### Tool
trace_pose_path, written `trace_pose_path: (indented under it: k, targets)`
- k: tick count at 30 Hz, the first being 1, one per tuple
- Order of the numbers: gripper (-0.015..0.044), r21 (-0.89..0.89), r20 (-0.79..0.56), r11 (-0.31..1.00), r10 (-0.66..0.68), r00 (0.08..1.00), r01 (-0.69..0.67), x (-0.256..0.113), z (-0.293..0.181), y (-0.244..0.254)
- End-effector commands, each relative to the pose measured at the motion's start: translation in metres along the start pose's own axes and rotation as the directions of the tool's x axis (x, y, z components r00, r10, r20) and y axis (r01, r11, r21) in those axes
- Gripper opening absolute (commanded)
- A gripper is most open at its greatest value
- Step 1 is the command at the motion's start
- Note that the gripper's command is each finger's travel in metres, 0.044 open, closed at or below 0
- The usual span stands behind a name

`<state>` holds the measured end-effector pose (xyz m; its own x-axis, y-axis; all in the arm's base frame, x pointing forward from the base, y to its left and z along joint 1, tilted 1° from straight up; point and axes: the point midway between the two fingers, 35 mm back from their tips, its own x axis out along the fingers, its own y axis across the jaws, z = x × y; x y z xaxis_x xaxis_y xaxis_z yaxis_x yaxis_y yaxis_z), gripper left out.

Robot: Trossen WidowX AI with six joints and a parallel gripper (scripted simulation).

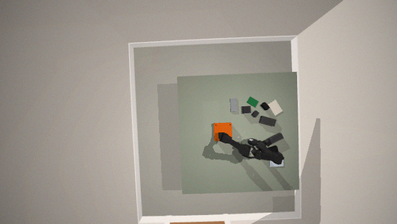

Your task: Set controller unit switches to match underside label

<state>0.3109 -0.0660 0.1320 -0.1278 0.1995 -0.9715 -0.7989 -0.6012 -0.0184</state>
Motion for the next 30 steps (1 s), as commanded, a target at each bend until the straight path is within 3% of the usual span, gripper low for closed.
trace_pose_path:
  k: [1,30]
  targets:
    - [0.0336,-0.004,-0.026,1.0,0.0,1.0,0.0,-0.002,-0.008,-0.001]
    - [0.0336,-0.004,-0.097,1.0,0.0,0.995,0.0,-0.007,-0.029,-0.001]
